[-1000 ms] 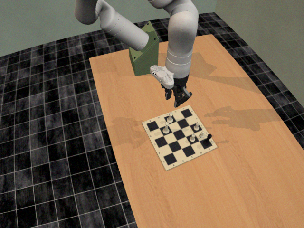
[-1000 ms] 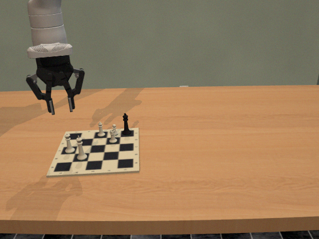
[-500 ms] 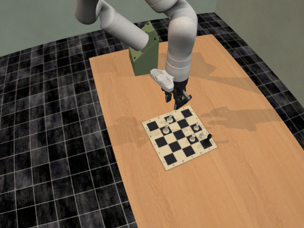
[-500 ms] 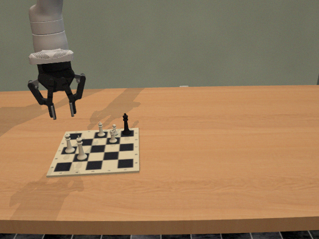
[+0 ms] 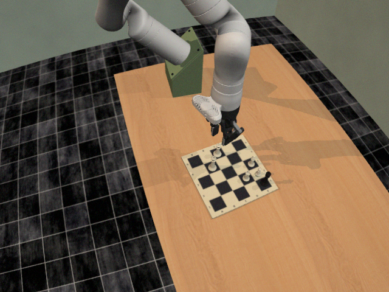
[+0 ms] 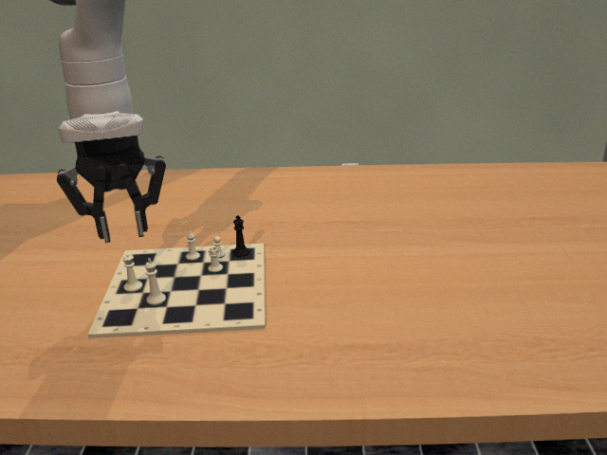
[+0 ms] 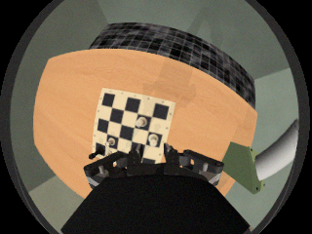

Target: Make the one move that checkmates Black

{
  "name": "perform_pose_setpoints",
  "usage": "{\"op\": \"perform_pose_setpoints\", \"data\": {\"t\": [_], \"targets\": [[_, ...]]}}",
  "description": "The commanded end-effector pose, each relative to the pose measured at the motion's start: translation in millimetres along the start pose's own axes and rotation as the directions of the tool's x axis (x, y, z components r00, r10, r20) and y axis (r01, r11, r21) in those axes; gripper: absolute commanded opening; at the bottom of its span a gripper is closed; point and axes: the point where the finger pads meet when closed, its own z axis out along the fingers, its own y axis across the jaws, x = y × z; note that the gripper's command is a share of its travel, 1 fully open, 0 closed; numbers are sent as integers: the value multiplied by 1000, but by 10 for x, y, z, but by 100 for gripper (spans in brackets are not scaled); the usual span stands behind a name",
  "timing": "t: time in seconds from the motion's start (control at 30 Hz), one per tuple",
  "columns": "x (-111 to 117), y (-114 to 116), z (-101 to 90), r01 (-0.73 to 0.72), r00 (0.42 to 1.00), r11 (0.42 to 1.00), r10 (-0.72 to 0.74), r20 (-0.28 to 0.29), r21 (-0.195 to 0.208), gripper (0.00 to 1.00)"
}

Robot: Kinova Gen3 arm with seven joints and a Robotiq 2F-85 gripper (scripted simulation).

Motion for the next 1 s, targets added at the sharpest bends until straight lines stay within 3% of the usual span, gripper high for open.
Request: {"op": "perform_pose_setpoints", "data": {"t": [0.0, 0.97], "targets": [[0, 8, 45, 1, 1000, 1000, -1, -2, -4, 41], [1, 6, 160, 1, 1000, 1000, -1, -2, -4, 41]]}}
